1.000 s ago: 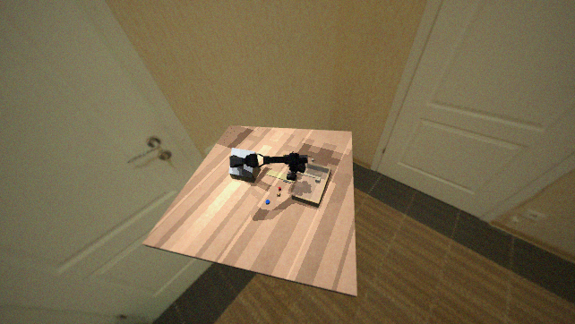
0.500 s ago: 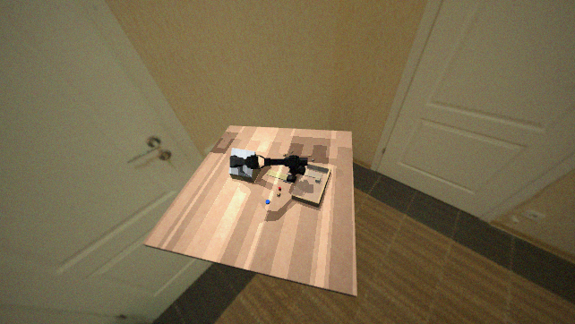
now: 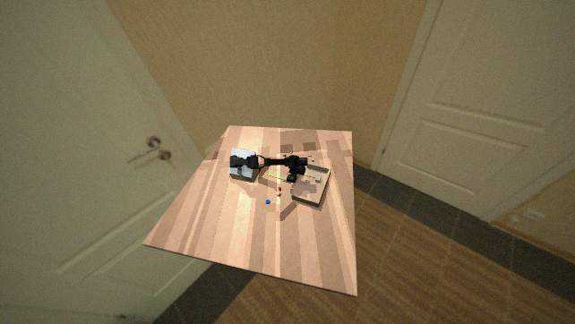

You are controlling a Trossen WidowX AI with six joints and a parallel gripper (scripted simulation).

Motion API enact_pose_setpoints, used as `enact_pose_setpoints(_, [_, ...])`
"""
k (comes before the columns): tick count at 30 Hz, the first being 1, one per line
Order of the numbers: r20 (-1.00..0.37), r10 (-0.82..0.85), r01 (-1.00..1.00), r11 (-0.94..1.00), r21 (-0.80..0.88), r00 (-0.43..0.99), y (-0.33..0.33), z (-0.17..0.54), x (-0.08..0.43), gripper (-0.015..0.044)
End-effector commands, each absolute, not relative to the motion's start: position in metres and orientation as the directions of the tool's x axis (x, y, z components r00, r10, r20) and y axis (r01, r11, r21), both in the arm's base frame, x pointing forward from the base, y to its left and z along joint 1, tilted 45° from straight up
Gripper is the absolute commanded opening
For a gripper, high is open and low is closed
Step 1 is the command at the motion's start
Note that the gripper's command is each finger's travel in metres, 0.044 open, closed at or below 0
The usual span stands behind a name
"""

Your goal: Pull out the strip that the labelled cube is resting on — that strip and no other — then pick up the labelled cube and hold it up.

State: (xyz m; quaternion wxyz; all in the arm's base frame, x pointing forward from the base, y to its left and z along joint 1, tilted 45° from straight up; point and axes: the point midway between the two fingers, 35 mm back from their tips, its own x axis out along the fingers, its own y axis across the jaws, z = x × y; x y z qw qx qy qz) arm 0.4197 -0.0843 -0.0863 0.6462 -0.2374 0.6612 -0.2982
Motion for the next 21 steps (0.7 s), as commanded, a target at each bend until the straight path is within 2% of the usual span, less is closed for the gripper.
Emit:
enact_pose_setpoints(1, [-0.714,-0.699,0.067,0.710,-0.700,-0.052,-0.081,-0.083,0.414,0.0000])
enact_pose_setpoints(21, [-0.712,-0.701,0.058,0.709,-0.703,-0.054,-0.051,-0.055,0.362,0.0000])
